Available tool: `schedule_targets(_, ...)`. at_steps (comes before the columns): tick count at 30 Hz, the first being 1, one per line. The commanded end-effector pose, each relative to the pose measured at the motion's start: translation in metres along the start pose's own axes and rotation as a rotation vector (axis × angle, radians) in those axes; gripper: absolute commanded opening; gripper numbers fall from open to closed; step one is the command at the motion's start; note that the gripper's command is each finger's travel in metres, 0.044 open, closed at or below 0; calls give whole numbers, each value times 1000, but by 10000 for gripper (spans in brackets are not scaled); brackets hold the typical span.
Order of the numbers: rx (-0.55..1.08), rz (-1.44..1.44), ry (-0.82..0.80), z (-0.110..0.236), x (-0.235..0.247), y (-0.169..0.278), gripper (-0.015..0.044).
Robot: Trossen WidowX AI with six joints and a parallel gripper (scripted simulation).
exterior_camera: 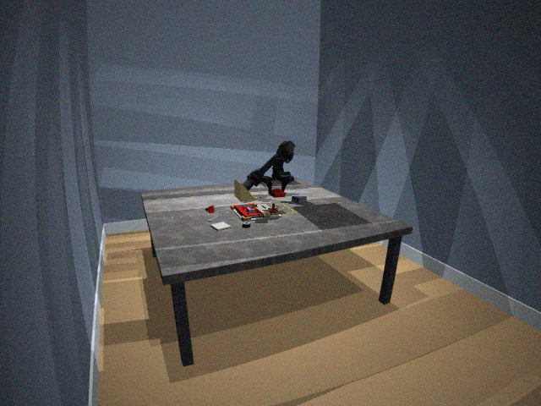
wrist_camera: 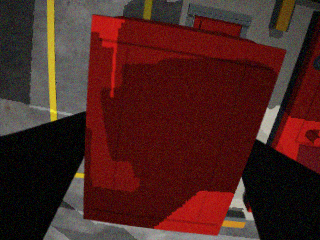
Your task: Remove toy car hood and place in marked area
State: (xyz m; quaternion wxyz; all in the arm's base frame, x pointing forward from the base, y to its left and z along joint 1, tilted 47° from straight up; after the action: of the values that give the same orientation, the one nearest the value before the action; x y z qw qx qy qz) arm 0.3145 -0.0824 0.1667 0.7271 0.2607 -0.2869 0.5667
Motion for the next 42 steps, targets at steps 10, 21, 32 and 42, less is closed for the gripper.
schedule_targets(10,3,0,-15,-1,51,34,0)
schedule_targets(21,3,0,-15,-5,53,36,0)
schedule_targets(32,3,0,-13,-14,53,35,0)
schedule_targets(42,2,0,-12,-23,53,34,0)
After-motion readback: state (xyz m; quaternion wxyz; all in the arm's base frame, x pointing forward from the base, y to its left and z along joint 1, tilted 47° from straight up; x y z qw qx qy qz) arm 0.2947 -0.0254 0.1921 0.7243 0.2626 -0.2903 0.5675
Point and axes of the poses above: the point midway between the two fingers, 35 mm back from their tips, its own z axis back along the fingers, its own x axis across the jaws, y = z × x, the point moved 6 cm from there along z, back along the fingers, and after that the axes turned 8 degrees about -z, right-handed, at the moved point
